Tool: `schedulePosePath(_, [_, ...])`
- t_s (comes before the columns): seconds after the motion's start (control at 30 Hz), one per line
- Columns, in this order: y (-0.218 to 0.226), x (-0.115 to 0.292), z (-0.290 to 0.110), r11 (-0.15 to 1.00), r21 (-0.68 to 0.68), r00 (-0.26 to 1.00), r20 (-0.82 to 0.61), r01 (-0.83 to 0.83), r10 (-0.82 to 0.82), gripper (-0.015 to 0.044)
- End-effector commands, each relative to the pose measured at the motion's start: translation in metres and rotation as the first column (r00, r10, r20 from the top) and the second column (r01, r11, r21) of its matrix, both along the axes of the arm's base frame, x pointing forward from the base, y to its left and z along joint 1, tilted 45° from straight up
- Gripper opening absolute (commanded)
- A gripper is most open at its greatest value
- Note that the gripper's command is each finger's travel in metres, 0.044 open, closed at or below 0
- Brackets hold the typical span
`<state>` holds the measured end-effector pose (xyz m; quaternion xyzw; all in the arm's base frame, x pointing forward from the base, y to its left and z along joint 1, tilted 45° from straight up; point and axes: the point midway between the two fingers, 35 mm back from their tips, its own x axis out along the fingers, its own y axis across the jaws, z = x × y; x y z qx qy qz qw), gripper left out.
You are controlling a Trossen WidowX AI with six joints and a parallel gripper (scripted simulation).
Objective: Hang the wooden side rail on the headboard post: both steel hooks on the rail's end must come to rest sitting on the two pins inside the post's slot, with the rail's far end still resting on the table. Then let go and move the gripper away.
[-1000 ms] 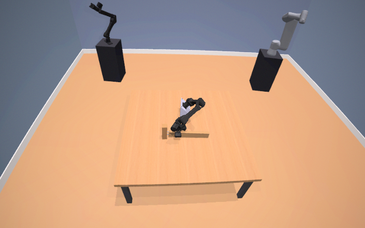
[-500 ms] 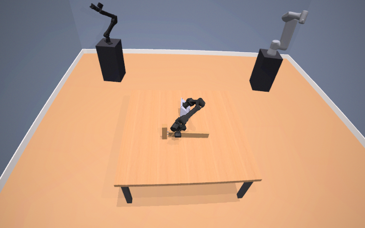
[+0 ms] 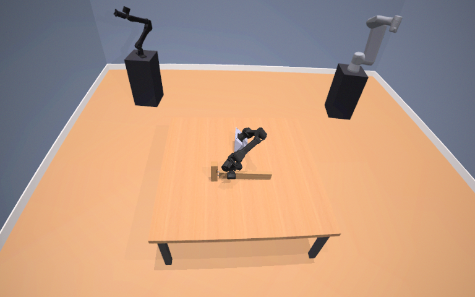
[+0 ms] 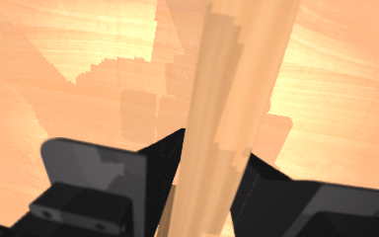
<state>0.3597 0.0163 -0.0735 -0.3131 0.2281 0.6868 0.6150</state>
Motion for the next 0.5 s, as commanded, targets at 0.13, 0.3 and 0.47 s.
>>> schedulePosePath(0.13, [-0.0048, 0.0015, -0.0003, 1.0, -0.004, 1.0, 0.006, 0.009, -0.009, 0.0])
schedulePosePath(0.3, [-0.0049, 0.0012, -0.0011, 1.0, -0.004, 1.0, 0.006, 0.009, -0.009, 0.0])
schedulePosePath(0.47, [-0.005, 0.0007, -0.0019, 1.0, -0.004, 1.0, 0.006, 0.009, -0.009, 0.0])
